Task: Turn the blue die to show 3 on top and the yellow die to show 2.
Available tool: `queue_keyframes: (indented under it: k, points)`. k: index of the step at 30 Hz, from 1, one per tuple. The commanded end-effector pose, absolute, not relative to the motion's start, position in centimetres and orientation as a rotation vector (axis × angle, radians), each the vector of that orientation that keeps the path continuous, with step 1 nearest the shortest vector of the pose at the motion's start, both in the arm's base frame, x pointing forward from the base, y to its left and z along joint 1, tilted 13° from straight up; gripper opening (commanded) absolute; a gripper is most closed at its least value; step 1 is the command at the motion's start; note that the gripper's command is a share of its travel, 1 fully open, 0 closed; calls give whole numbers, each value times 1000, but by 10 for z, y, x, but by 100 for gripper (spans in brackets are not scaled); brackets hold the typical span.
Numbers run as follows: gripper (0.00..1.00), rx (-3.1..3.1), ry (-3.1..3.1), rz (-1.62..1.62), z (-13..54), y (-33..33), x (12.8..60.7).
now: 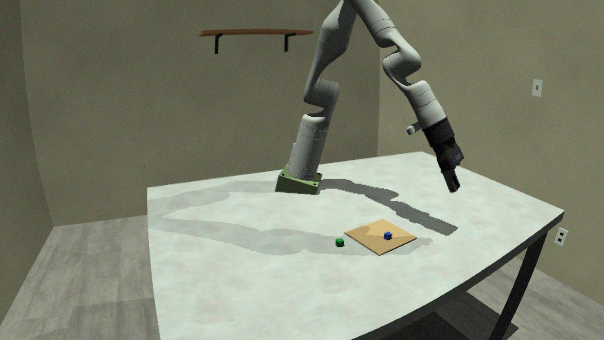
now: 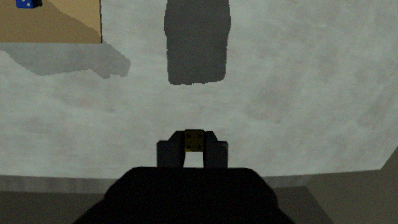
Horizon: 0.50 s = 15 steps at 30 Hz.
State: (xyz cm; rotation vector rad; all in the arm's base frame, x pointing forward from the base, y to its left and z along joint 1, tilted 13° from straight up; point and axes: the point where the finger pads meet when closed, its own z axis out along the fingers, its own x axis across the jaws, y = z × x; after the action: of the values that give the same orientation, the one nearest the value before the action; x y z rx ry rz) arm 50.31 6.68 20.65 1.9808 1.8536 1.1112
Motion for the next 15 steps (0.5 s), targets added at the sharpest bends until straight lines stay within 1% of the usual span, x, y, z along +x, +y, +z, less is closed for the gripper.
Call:
queue_keyframes:
  k: [1, 7, 10, 15]
  points:
    - [34, 1916, 2025, 1041, 204, 85, 496]
    - [34, 1666, 2283, 961, 195, 106, 476]
    - [34, 1665, 2284, 961, 195, 106, 476]
    - [34, 1460, 2461, 877, 186, 114, 460]
